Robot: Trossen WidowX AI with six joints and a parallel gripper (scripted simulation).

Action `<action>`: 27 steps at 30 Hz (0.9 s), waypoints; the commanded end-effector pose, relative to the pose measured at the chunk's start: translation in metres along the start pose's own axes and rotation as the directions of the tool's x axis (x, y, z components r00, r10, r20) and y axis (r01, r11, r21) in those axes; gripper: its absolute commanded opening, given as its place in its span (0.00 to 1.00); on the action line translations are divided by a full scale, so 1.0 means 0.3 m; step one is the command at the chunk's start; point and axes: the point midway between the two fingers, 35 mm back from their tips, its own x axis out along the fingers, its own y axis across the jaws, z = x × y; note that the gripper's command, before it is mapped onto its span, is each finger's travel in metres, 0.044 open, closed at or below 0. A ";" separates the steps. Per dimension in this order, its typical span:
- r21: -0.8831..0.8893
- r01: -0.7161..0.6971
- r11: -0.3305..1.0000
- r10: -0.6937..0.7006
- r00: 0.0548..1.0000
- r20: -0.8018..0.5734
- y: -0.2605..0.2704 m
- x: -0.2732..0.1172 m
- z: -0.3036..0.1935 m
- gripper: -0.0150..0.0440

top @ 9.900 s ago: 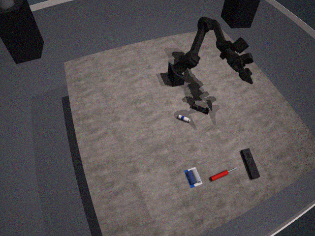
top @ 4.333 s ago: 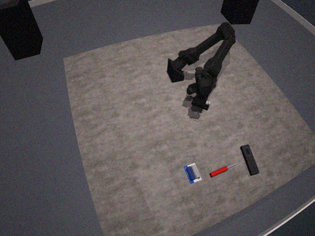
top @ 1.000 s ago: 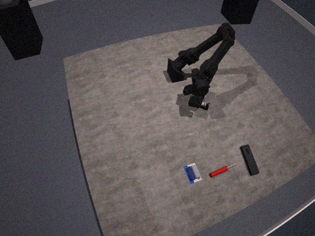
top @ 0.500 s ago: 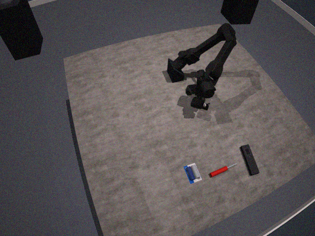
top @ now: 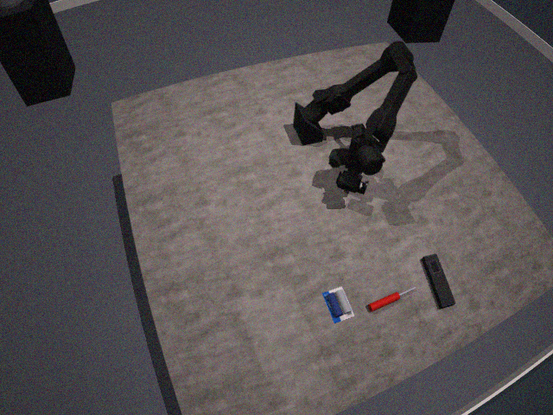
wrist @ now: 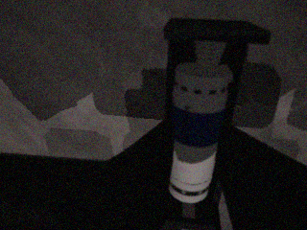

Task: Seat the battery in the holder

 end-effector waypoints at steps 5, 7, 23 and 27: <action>0.004 -0.001 1.000 0.001 1.000 0.010 -0.005 0.002 -0.034 0.37; 0.004 -0.002 1.000 0.002 1.000 0.010 -0.005 0.002 -0.038 0.37; 0.004 -0.004 1.000 0.004 1.000 0.013 -0.005 0.002 -0.038 0.37; 0.004 -0.004 1.000 0.004 1.000 0.013 -0.005 0.002 -0.038 0.50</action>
